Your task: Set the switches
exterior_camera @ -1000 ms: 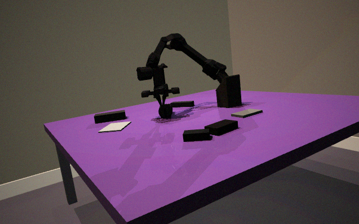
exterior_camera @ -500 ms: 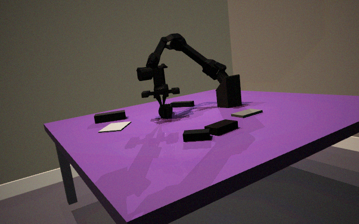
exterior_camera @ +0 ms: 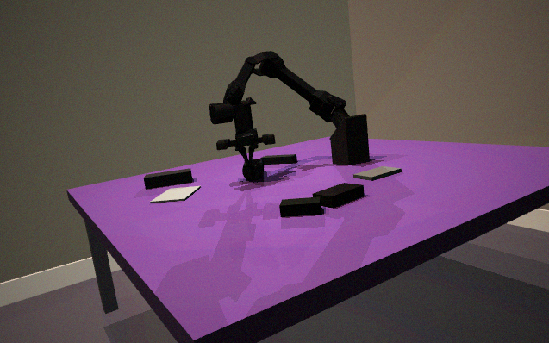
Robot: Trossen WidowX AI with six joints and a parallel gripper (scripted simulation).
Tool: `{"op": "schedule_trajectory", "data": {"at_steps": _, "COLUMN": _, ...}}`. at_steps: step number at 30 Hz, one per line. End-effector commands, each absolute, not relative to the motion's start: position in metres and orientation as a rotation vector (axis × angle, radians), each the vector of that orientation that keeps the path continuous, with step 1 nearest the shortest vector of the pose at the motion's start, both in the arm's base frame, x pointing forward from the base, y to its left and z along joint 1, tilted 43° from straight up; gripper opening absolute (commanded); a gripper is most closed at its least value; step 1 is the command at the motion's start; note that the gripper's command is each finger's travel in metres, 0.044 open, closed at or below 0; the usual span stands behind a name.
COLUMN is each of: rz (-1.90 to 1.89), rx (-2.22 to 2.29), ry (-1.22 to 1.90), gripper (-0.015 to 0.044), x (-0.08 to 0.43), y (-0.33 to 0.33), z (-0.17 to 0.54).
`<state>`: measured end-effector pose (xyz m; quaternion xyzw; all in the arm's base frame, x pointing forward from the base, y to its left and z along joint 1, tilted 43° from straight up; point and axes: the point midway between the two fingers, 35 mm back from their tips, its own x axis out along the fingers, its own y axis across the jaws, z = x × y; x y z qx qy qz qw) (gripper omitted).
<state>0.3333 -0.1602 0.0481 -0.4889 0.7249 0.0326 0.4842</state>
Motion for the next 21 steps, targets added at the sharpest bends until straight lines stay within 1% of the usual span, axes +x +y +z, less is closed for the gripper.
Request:
{"op": "schedule_trajectory", "data": {"at_steps": 1, "rz": 0.086, "rx": -1.193, "ry": 1.768, "gripper": 0.0, "x": 0.333, "y": -0.161, "z": 0.047}}
{"op": "schedule_trajectory", "data": {"at_steps": 3, "rz": 0.08, "rx": -1.19, "ry": 1.765, "gripper": 0.0, "x": 0.334, "y": -0.159, "z": 0.05}}
{"op": "schedule_trajectory", "data": {"at_steps": 7, "rz": 0.088, "rx": -1.192, "ry": 1.767, "gripper": 0.0, "x": 0.336, "y": -0.132, "z": 0.078}}
{"op": "schedule_trajectory", "data": {"at_steps": 13, "rz": 0.088, "rx": -1.192, "ry": 1.768, "gripper": 0.0, "x": 0.335, "y": -0.131, "z": 0.081}}
{"op": "schedule_trajectory", "data": {"at_steps": 19, "rz": 0.088, "rx": -1.193, "ry": 1.77, "gripper": 0.0, "x": 0.299, "y": -0.147, "z": 0.103}}
{"op": "schedule_trajectory", "data": {"at_steps": 21, "rz": 0.088, "rx": -1.193, "ry": 1.77, "gripper": 0.0, "x": 0.295, "y": -0.149, "z": 0.105}}
